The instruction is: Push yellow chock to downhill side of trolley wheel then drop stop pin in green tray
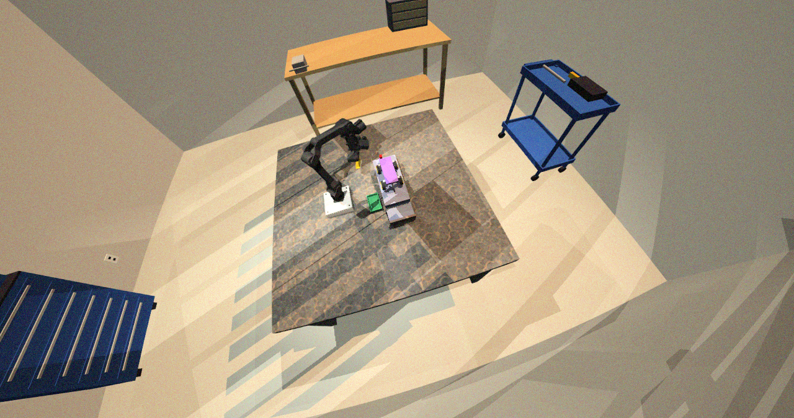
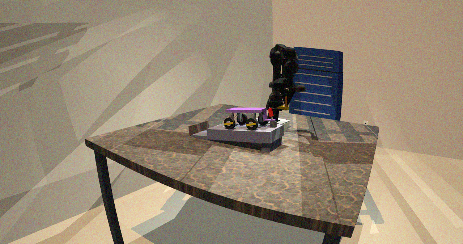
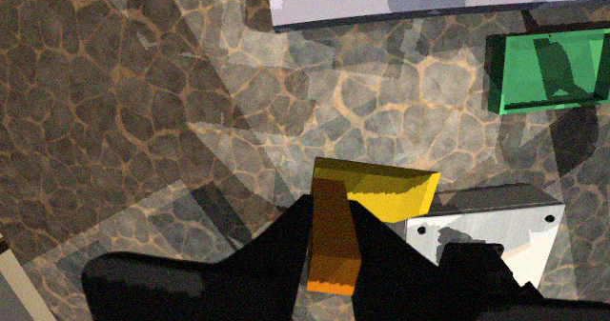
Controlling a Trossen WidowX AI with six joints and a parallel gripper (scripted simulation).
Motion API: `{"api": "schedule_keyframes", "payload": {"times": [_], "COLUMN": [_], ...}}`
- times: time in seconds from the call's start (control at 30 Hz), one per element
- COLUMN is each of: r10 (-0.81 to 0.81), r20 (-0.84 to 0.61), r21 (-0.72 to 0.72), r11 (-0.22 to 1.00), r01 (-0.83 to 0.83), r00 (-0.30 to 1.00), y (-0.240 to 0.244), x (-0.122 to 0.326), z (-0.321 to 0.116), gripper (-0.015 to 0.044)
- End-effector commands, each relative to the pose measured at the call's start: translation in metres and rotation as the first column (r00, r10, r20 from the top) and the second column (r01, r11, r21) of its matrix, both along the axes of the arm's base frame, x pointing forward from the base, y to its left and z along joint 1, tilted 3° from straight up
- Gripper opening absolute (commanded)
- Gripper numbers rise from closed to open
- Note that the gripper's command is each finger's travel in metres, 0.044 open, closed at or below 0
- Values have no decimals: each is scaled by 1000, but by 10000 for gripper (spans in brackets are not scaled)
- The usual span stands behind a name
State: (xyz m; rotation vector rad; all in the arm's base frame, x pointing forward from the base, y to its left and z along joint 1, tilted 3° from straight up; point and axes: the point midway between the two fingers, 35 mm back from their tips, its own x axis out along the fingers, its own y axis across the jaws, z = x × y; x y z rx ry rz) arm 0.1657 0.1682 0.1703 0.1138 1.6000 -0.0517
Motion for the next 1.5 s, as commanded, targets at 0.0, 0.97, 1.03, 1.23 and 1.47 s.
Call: {"api": "schedule_keyframes", "payload": {"times": [0.0,0.97,1.03,1.23,1.47], "r10": [-154,-917,-943,-968,-969], "r20": [-3,-12,-10,-8,-8], "r21": [-10,-55,-58,-61,-61], "r11": [988,398,333,250,248], "r01": [154,916,941,966,967], "r00": [988,398,333,250,248], "y": [-1,-1,-1,-1,-5], "x": [0,0,0,0,2], "z": [0,0,0,0,-1], "gripper": [0,0,0,0,0]}}
